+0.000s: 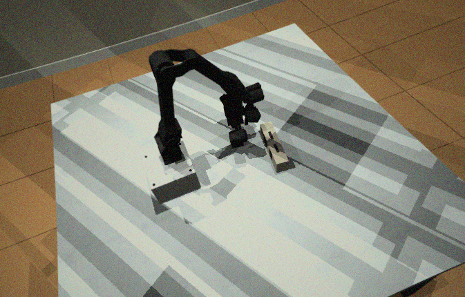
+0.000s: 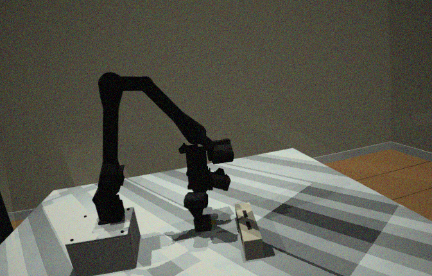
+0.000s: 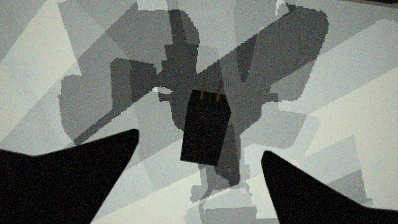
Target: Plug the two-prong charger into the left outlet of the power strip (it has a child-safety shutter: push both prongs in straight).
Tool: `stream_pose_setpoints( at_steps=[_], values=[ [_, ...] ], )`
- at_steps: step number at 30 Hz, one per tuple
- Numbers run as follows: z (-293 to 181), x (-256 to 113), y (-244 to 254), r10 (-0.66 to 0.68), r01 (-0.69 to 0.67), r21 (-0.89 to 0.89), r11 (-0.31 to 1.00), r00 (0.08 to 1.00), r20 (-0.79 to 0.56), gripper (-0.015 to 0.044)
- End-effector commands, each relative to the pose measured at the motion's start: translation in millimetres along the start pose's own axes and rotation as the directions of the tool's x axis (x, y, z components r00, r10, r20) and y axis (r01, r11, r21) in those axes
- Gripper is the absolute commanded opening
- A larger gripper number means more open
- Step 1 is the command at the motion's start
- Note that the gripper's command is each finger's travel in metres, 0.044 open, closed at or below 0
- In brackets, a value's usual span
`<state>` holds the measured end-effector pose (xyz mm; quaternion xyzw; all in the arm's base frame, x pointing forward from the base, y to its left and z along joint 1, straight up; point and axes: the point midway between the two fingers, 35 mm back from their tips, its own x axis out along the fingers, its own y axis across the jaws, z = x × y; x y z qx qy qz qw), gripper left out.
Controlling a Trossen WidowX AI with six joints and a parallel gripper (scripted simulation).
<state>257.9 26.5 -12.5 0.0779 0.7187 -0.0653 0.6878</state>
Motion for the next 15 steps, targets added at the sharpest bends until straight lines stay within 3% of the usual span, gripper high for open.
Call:
stream_pose_setpoints(
  at_steps=[1, 15],
  values=[
    [0, 7, -1, -0.005, 0.005, -0.004, 1.000, 1.000, -0.001, 0.0440],
    [2, 30, -1, -0.005, 0.005, -0.004, 1.000, 1.000, -0.001, 0.0440]
  ],
)
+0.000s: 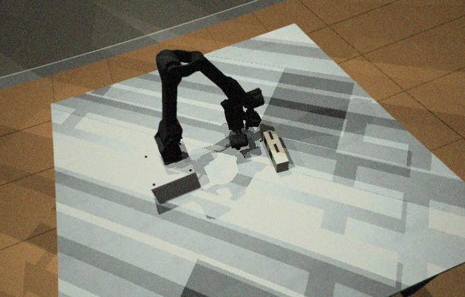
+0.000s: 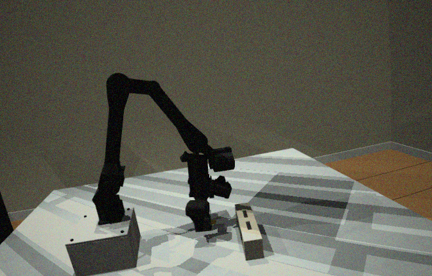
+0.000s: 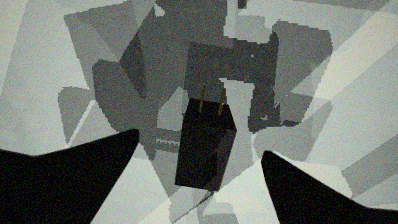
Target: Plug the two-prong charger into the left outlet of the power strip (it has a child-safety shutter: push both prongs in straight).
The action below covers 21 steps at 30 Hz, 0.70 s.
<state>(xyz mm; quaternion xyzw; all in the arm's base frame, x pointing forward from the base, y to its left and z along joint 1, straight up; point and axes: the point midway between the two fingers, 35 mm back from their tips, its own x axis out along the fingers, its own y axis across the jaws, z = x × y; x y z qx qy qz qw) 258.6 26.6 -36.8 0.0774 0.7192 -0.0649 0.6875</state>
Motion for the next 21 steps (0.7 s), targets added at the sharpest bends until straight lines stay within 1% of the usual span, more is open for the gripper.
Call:
stream_pose_setpoints(
  at_steps=[1, 9, 21],
  values=[
    [0, 7, -1, -0.004, 0.004, -0.003, 1.000, 1.000, 0.000, 0.0440],
    [0, 17, -1, -0.004, 0.004, -0.003, 1.000, 1.000, 0.000, 0.0440],
    [0, 14, 0, 0.000, 0.000, 0.000, 1.000, 1.000, -0.001, 0.0125]
  ],
)
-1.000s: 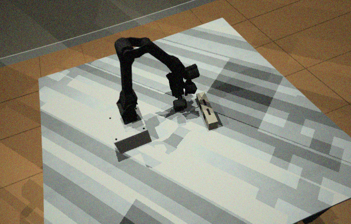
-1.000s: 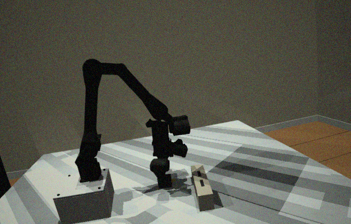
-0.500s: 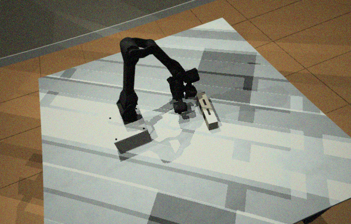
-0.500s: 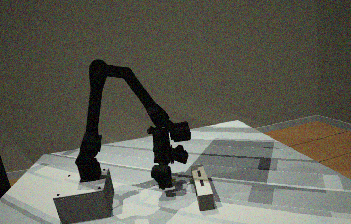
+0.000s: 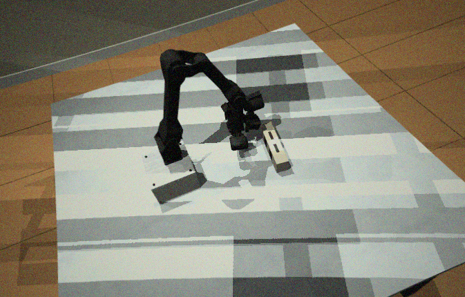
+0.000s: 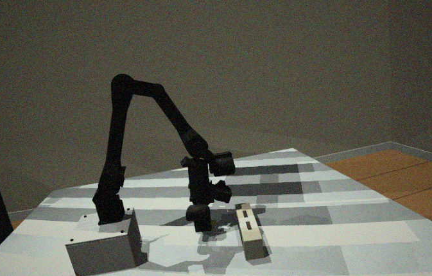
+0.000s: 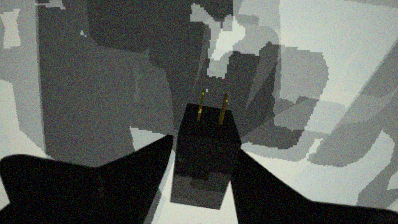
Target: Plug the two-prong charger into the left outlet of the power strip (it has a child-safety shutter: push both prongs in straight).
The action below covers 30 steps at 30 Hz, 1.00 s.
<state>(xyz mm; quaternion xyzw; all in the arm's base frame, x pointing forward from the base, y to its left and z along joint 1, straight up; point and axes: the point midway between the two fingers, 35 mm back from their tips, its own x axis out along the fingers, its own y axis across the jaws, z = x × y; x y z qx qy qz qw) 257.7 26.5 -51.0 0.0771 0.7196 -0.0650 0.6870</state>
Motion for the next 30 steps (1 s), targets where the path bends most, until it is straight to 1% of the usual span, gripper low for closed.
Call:
stream_pose_setpoints(
  at_steps=[1, 6, 9, 10, 23, 30],
  values=[
    [0, 0, 0, 0.000, 0.000, 0.000, 1.000, 1.000, 0.000, 0.0118],
    [0, 0, 0, 0.000, 0.000, 0.000, 1.000, 1.000, 0.000, 0.0085],
    [0, -4, 0, 0.000, 0.000, 0.000, 1.000, 1.000, 0.000, 0.0006],
    [0, -6, 0, 0.000, 0.000, 0.000, 1.000, 1.000, 0.000, 0.0000],
    [-6, -54, 0, -0.003, 0.003, -0.003, 1.000, 1.000, 0.002, 0.0000],
    [-5, -51, -4, -0.004, 0.004, -0.011, 1.000, 1.000, 0.002, 0.0000]
  ],
)
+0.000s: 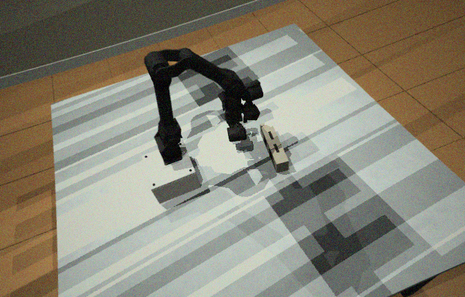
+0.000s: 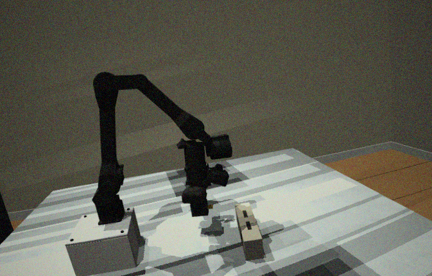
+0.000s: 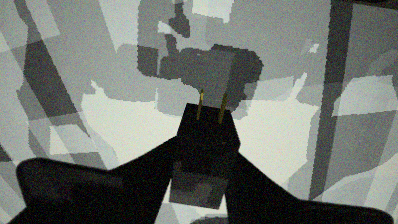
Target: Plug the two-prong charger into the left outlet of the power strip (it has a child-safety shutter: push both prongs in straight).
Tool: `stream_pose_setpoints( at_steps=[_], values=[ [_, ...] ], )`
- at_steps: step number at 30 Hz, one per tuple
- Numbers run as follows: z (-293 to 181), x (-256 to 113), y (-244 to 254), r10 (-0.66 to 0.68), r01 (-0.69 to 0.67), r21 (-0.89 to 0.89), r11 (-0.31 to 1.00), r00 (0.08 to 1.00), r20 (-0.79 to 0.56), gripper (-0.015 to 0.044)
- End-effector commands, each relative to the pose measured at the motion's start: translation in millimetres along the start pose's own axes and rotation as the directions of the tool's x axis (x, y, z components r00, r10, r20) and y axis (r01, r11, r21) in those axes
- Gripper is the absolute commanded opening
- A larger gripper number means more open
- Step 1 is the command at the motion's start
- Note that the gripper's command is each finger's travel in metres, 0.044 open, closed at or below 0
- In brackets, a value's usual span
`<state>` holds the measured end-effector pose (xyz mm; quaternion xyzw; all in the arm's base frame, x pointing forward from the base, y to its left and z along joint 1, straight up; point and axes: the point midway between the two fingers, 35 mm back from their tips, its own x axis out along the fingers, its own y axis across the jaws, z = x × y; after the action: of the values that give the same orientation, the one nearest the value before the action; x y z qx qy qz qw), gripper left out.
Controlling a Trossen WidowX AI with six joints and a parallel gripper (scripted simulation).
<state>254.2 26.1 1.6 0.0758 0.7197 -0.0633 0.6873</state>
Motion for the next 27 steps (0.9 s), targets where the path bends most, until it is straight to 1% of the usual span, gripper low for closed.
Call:
stream_pose_setpoints(
  at_steps=[1, 18, 27],
  values=[
    [2, 3, -5, -0.005, 0.005, -0.010, 1.000, 1.000, 0.002, 0.0000],
    [12, 37, -38, -0.011, 0.011, -0.071, 0.997, 1.000, 0.001, 0.0000],
    [19, 37, -38, -0.011, 0.011, -0.072, 0.997, 1.000, 0.001, 0.0000]
  ],
)
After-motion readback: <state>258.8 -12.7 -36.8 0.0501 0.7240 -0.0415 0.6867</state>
